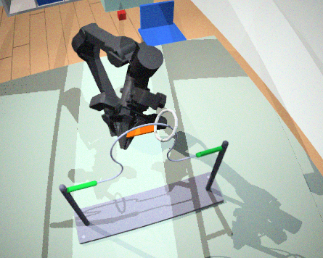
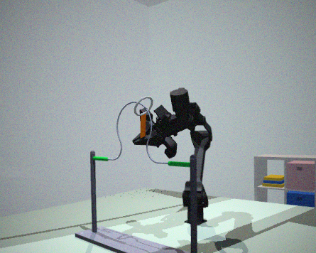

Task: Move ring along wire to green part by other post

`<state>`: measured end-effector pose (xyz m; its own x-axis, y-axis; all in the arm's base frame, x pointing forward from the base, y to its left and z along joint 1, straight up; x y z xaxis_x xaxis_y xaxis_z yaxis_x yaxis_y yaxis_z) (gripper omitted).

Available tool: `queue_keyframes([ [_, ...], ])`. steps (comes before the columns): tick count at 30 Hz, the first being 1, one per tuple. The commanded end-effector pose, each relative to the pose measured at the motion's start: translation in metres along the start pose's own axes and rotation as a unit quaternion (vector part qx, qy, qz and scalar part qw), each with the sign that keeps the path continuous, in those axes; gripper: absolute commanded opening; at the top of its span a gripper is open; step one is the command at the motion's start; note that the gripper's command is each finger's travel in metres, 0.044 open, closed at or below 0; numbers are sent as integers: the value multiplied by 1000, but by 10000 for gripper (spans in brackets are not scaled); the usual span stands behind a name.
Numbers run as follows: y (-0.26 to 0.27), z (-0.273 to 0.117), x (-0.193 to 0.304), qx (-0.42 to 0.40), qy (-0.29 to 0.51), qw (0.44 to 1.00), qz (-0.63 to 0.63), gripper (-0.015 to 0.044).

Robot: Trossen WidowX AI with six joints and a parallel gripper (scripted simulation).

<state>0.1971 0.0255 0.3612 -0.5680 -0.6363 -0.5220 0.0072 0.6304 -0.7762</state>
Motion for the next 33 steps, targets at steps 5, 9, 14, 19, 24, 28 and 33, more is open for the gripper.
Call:
queue_keyframes([
  [5, 1, 1, 2, 36, 1, 998, -52, -150],
  [9, 1, 1, 2, 52, 2, 996, -76, -150],
  [14, 2, 1, 3, 72, 2, 992, -105, -150],
  [19, 2, 2, 4, 89, 2, 987, -131, -150],
  [24, 2, 2, 4, 109, 3, 981, -160, -150],
  [28, 3, 3, 5, 124, 3, 975, -183, -150],
  [33, 3, 3, 6, 144, 4, 967, -212, -150],
])
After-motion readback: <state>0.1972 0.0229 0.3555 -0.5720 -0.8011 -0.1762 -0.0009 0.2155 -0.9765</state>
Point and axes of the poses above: the point midway between the two fingers, 35 mm back from their tips, its own z axis out along the fingers, its own y axis across the jaws, x = y × z, the point moved 9 cm from there along -z, back along the fingers, and after that the axes turned 13 degrees about -z, right-handed, at the moved point
